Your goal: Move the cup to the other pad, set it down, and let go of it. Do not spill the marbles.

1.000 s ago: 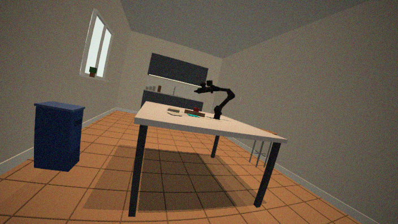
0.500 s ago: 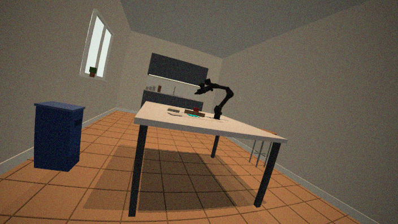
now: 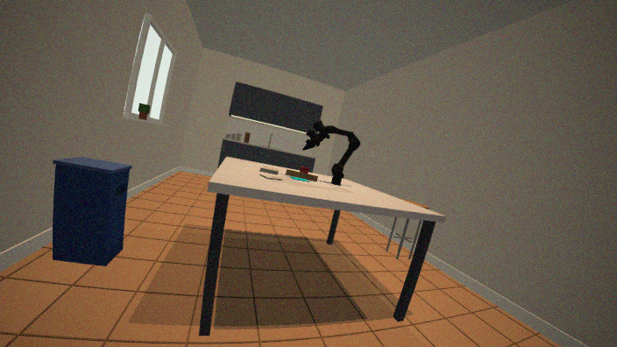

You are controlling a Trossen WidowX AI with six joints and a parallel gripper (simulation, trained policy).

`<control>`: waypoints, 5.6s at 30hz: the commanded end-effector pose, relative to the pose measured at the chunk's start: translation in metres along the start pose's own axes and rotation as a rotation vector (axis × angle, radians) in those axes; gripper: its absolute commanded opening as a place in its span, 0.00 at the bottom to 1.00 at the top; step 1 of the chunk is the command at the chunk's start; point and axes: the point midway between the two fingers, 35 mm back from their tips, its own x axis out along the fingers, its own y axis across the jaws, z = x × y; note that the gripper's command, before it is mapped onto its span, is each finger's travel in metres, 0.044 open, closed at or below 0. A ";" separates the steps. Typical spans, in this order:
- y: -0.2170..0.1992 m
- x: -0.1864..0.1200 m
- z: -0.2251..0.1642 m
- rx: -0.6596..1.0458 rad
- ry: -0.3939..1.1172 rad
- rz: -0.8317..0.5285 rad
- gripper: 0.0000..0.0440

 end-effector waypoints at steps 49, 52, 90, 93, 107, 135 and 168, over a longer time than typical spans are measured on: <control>-0.063 0.015 -0.079 -0.145 0.721 -0.143 0.26; -0.068 0.020 -0.084 -0.151 0.739 -0.144 0.27; -0.117 0.085 -0.160 -0.383 0.878 -0.008 0.06; -0.118 0.086 -0.158 -0.417 0.872 0.008 0.00; -0.112 0.080 -0.126 -0.523 0.809 0.044 0.01; -0.046 0.093 -0.064 -0.652 0.659 0.077 0.00; 0.059 0.133 -0.090 -0.755 0.592 0.145 0.00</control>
